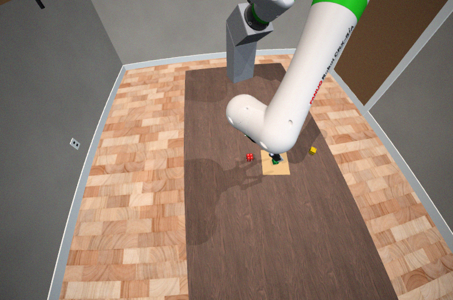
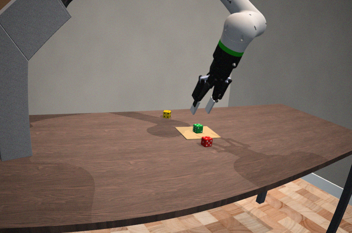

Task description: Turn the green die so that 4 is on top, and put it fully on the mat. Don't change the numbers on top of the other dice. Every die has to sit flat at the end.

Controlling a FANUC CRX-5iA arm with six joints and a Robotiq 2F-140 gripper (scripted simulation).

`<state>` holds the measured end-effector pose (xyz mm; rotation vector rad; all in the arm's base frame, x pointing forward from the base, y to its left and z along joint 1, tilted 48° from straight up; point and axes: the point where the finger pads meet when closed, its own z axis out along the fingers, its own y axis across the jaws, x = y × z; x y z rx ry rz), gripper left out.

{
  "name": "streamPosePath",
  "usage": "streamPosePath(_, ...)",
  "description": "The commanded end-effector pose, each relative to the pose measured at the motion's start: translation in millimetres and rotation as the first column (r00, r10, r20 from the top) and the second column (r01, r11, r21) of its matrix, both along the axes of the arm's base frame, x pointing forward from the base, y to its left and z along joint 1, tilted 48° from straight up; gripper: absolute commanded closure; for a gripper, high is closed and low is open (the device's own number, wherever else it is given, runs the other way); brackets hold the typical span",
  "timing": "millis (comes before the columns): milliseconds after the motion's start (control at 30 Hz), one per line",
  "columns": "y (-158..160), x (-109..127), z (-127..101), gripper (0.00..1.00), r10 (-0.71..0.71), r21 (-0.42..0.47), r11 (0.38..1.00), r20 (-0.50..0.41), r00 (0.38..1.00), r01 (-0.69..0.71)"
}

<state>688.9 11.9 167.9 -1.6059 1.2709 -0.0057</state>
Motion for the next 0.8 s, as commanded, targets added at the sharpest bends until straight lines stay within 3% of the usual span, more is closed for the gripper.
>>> streamPosePath(0,2.7,-0.3,-2.0,0.54,-0.030,-0.032,0.999,-0.015,0.999,0.030)
streamPosePath(67,2.7,-0.3,-2.0,0.54,-0.030,-0.032,0.999,-0.015,0.999,0.030)
streamPosePath(333,4.0,-1.2,1.5,0.54,-0.186,-0.188,0.966,-0.014,0.982,0.180)
streamPosePath(633,6.1,-3.8,1.3,0.54,-0.199,-0.201,0.961,-0.018,0.980,0.191)
streamPosePath(767,2.6,-9.0,-9.3,0.54,-0.236,-0.245,0.944,-0.046,0.971,0.219)
